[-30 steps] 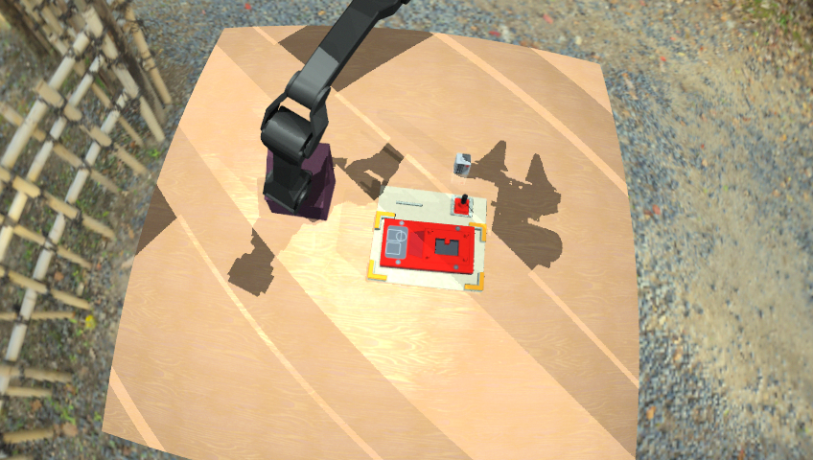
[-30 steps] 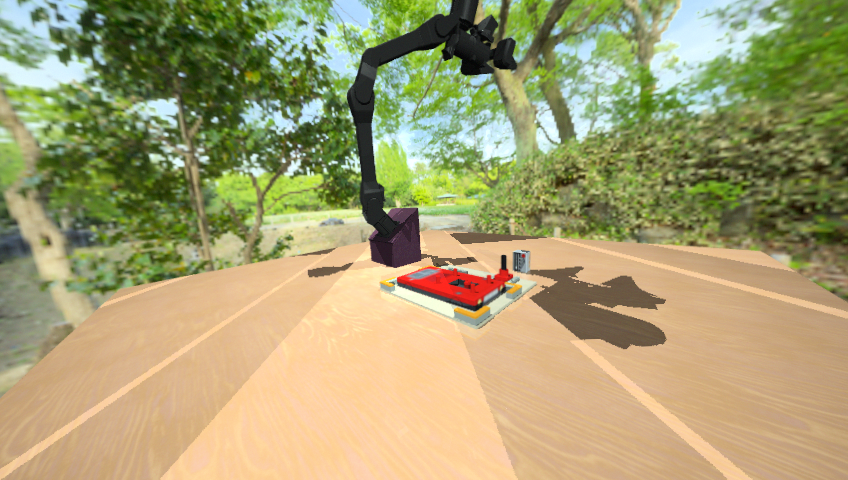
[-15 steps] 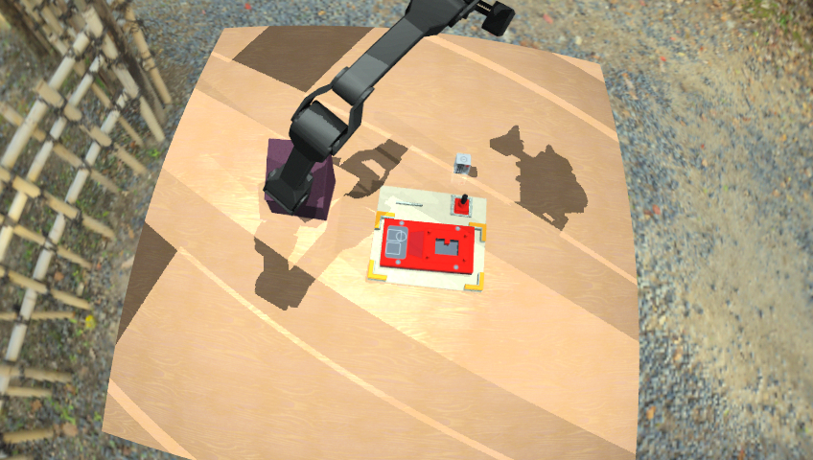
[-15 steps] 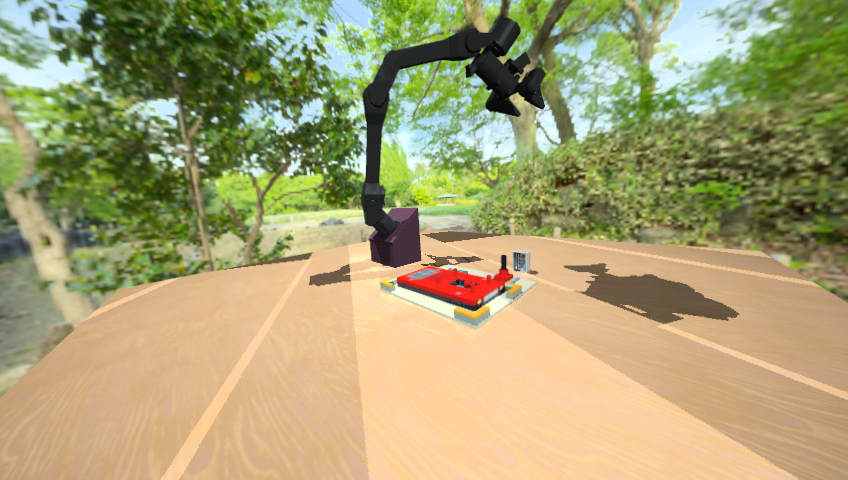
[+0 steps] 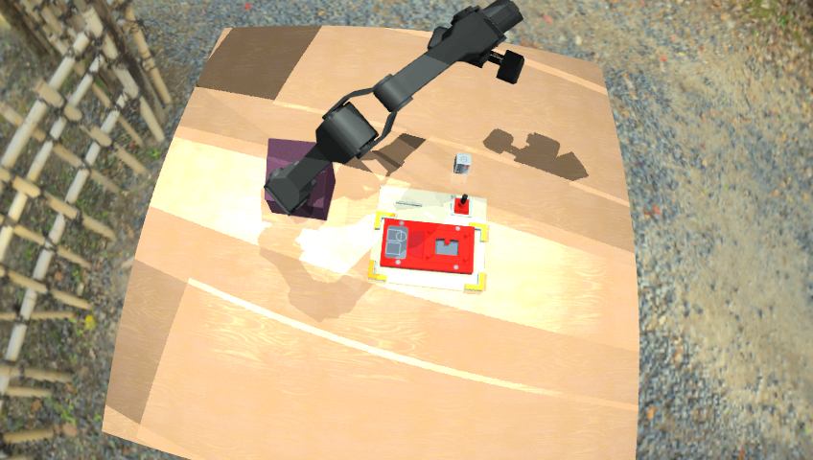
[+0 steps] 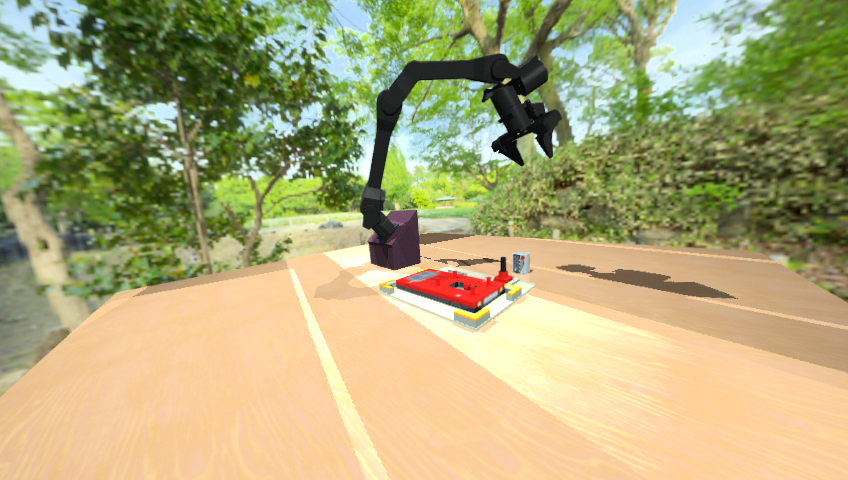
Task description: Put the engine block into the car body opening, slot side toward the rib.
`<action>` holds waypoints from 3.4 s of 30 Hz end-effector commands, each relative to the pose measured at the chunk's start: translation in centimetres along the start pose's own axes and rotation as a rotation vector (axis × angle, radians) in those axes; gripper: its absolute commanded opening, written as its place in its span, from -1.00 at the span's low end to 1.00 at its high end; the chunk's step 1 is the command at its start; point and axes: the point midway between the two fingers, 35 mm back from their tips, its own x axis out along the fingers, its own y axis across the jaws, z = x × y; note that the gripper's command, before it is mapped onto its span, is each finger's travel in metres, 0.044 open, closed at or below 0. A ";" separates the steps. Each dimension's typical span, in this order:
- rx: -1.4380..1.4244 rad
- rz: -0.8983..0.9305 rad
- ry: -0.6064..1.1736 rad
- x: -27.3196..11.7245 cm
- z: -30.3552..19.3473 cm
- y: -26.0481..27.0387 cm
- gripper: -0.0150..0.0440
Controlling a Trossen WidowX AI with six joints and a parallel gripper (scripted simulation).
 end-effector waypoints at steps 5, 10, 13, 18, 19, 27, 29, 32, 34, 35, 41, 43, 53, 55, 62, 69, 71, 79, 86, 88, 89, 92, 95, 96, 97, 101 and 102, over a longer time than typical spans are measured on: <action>-0.146 0.036 0.260 4.3 -6.4 -1.3 1.00; -0.237 0.078 0.396 6.1 -9.9 -1.8 1.00; -0.295 0.112 0.474 7.0 -12.1 -2.2 1.00; -0.365 0.158 0.561 7.9 -14.5 -2.5 1.00; -0.365 0.158 0.561 7.9 -14.5 -2.7 1.00; -0.365 0.157 0.562 10.0 -15.9 -2.9 1.00; -0.365 0.157 0.563 11.8 -17.1 -2.8 1.00; -0.365 0.157 0.563 12.1 -17.3 -2.8 1.00; -0.365 0.157 0.563 12.1 -17.3 -2.8 1.00; -0.365 0.157 0.563 12.2 -17.4 -2.8 1.00; -0.364 0.156 0.564 13.3 -18.2 -3.0 1.00; -0.364 0.156 0.564 13.4 -18.2 -3.0 1.00; -0.363 0.156 0.563 14.8 -19.1 -3.0 1.00; -0.363 0.156 0.564 15.0 -19.2 -3.0 1.00; -0.363 0.156 0.564 16.0 -19.9 -2.9 1.00; -0.364 0.156 0.565 16.9 -20.5 -2.9 1.00; -0.364 0.156 0.566 17.1 -20.7 -2.9 1.00; -0.364 0.156 0.567 17.8 -21.2 -2.8 0.91; -0.364 0.156 0.567 17.8 -21.2 -2.8 0.29; -0.364 0.156 0.567 17.8 -21.2 -2.8 0.11; -0.364 0.156 0.567 17.8 -21.2 -2.8 0.02; -0.364 0.156 0.567 17.8 -21.2 -2.8 -0.11; -0.364 0.156 0.567 17.8 -21.2 -2.8 -0.18; -0.364 0.156 0.567 17.8 -21.2 -2.8 -0.20; -0.364 0.156 0.567 17.8 -21.2 -2.8 -0.23; -0.365 0.156 0.566 17.5 -20.9 -2.9 -0.49; -0.365 0.156 0.566 17.3 -20.7 -2.9 -0.49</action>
